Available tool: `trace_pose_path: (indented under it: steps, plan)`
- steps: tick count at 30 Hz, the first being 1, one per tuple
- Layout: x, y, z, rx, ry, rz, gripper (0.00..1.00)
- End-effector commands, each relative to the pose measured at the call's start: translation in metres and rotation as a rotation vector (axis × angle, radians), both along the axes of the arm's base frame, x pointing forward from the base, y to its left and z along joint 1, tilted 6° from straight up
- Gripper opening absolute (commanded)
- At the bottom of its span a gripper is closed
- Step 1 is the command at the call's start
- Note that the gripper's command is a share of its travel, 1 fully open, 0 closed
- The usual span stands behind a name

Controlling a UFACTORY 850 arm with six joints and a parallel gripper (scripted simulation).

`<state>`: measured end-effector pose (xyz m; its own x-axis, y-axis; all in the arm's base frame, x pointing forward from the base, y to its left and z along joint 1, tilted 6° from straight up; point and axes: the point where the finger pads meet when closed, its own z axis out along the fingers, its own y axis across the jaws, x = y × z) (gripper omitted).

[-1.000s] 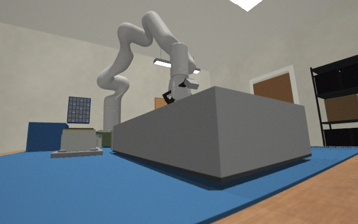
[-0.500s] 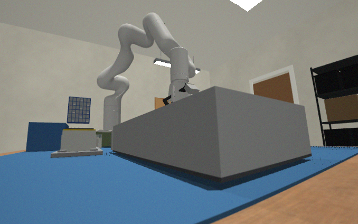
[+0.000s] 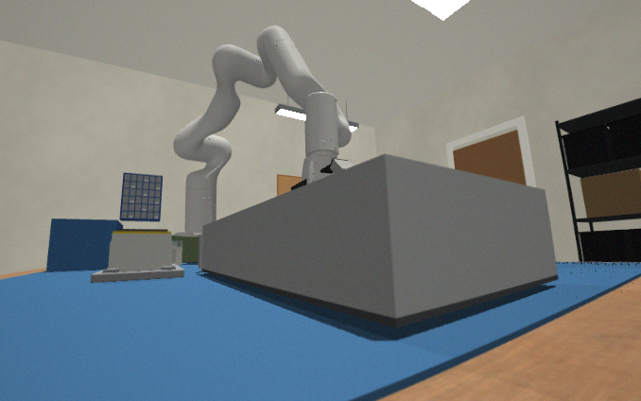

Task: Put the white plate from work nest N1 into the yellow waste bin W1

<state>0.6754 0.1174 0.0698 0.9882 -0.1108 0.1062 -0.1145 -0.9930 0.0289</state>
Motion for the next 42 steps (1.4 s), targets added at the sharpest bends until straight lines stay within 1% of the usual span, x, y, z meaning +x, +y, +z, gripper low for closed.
trace_pose_path:
  steps: [1,4,6,21,23,34,42]
  plan:
    - [0.002,0.000,-0.006,0.000,-0.002,0.000,1.00]
    - [0.002,0.000,-0.010,0.000,-0.002,0.000,1.00]
    - [0.002,0.000,-0.010,0.000,-0.002,0.000,1.00]
    - [0.005,-0.001,-0.035,0.000,-0.002,0.000,1.00]
    - [0.005,-0.001,-0.035,0.000,-0.002,0.000,1.00]
    - [0.007,-0.002,-0.054,0.000,-0.002,0.000,1.00]
    - [0.007,-0.002,-0.054,0.000,-0.002,0.000,1.00]
